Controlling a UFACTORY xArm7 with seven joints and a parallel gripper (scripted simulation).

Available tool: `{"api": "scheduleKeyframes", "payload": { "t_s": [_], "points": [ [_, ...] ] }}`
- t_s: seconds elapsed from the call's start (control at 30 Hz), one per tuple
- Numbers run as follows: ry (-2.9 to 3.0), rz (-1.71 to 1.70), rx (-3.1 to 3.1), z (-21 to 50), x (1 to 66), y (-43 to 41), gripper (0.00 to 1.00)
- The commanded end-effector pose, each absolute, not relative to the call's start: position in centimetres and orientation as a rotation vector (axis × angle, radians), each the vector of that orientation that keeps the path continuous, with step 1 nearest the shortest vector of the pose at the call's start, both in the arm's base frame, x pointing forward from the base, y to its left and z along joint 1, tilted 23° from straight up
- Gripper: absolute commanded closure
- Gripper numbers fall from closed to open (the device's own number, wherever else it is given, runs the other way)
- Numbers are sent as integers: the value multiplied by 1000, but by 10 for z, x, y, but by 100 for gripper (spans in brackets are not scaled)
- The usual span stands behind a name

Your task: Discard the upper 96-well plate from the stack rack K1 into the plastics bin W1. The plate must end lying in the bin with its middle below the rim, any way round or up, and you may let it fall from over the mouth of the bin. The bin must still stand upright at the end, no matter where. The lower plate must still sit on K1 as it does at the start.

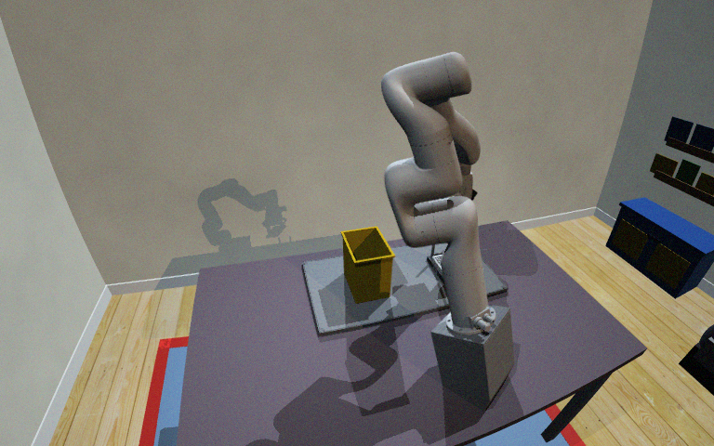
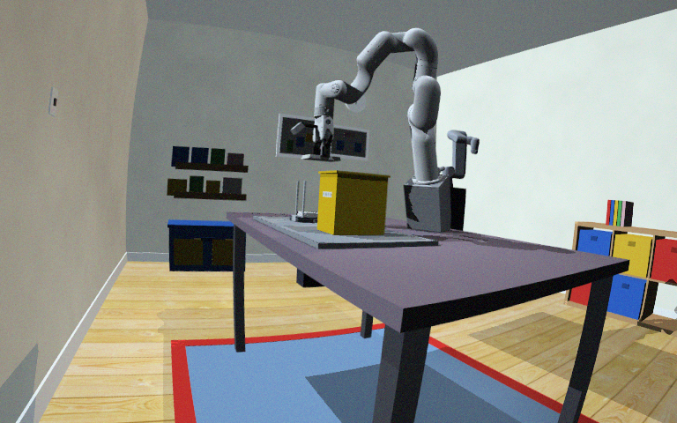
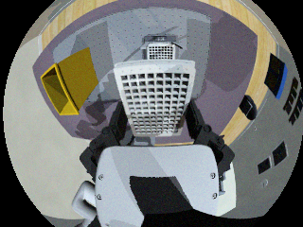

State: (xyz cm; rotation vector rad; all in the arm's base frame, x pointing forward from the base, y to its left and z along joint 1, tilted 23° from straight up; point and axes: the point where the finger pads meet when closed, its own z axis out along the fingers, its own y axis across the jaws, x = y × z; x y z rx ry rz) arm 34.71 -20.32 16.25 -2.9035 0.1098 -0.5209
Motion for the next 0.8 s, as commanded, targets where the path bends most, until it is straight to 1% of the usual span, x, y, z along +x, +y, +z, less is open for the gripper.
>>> {"api": "scheduleKeyframes", "payload": {
  "t_s": [0.0, 0.77],
  "points": [
    [112, -526, -2905, 167, 349, -189, 100],
    [111, -526, -2905, 178, 357, -120, 100]
  ]
}}
